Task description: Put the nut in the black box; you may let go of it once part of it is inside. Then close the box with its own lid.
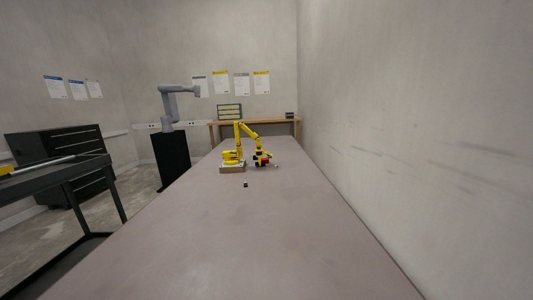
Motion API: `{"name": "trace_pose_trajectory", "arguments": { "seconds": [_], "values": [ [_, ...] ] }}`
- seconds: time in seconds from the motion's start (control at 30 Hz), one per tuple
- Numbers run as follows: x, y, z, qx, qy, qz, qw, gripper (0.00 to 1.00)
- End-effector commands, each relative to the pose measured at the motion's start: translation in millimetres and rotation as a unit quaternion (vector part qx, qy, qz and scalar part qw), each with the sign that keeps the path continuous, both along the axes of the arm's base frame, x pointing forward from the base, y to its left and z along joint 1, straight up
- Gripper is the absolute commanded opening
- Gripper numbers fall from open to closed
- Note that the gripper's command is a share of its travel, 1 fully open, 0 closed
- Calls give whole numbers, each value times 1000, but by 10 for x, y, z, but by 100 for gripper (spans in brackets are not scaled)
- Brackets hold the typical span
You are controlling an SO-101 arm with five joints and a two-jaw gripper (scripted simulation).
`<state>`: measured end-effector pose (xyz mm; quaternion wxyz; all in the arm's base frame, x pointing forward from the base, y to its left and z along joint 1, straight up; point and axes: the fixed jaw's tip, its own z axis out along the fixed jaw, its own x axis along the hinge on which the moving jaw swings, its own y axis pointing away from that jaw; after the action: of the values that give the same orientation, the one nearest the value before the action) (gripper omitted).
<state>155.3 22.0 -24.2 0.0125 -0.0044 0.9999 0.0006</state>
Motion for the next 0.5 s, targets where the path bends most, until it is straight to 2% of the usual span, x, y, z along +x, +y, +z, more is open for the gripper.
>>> {"name": "trace_pose_trajectory", "arguments": {
  "seconds": [0.0,0.47],
  "values": [
    [-59,-18,-51,0,10,0,1000,20],
    [-101,-22,-93,0,10,0,1000,20]
  ]
}}
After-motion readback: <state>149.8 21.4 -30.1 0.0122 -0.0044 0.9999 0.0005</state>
